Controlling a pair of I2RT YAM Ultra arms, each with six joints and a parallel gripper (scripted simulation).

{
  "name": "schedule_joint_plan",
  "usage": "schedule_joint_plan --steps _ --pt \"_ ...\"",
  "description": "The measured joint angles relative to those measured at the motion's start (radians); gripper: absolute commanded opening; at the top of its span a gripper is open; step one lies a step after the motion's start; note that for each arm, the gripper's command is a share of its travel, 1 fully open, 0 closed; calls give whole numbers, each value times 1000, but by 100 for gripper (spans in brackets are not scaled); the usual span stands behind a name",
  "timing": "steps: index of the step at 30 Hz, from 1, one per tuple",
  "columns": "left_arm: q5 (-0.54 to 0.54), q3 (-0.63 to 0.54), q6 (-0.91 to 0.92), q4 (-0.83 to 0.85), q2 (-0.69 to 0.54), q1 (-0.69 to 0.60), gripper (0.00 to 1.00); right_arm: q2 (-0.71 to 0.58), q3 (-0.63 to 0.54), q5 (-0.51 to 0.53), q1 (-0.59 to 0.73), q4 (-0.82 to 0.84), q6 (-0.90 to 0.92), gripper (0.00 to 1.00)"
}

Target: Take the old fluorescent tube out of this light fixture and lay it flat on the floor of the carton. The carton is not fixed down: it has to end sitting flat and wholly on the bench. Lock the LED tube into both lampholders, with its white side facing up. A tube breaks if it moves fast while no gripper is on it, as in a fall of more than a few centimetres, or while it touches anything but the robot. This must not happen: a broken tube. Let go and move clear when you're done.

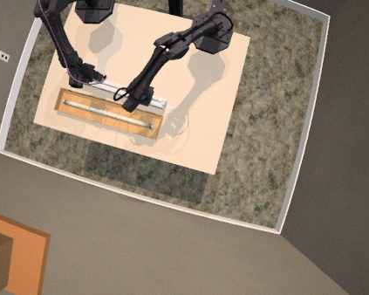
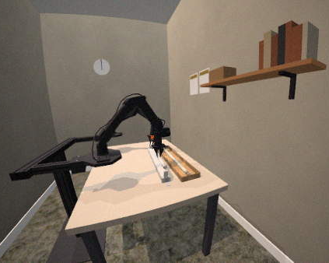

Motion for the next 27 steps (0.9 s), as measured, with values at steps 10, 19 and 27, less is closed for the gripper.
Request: schedule_joint_plan --steps 10,19,27 --pt "0 0 0 1 1 0 11 3 0 0 0 2 0 11" --pt "0 0 0 5 3 0 11 6 0 0 -1 8 0 11" --pt "0 0 0 6 5 0 11 8 0 0 -1 10 0 11"
